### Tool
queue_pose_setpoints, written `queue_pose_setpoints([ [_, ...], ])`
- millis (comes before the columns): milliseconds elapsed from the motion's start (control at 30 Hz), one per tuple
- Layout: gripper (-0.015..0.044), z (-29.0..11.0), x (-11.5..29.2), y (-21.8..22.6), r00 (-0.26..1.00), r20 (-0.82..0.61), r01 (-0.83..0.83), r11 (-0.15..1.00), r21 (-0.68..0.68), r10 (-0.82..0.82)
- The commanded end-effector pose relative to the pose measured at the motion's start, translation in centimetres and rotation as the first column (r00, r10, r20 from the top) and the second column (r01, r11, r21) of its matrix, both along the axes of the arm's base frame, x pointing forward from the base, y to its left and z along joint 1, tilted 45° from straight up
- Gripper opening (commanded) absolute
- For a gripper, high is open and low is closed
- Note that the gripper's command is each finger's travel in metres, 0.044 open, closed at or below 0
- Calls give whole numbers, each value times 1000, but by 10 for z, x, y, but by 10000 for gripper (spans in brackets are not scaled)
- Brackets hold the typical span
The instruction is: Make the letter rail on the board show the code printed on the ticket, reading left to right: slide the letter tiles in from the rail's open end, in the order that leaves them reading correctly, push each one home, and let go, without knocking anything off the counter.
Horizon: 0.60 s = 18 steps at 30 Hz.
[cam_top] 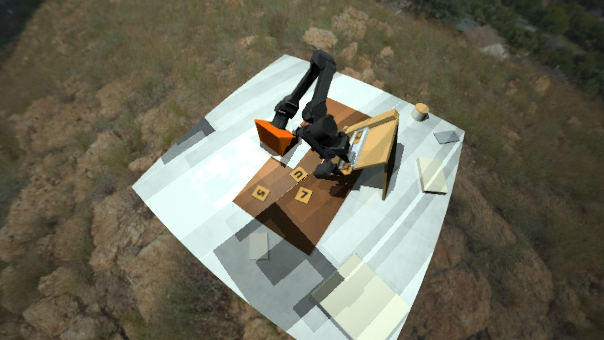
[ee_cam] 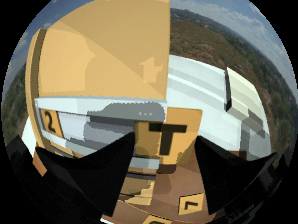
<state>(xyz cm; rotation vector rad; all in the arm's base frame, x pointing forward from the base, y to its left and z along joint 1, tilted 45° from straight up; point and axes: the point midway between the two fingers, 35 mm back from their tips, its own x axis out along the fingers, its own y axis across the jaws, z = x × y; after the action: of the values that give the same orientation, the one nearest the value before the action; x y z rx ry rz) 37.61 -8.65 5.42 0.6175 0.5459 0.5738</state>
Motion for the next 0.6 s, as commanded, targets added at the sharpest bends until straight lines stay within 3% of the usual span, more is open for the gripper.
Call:
queue_pose_setpoints([
  [0,0,0,-2,4,1000,-9,0,1000,4,0],
  [567,0,6,-5,10,1000,-9,0,1000,5,0],
])
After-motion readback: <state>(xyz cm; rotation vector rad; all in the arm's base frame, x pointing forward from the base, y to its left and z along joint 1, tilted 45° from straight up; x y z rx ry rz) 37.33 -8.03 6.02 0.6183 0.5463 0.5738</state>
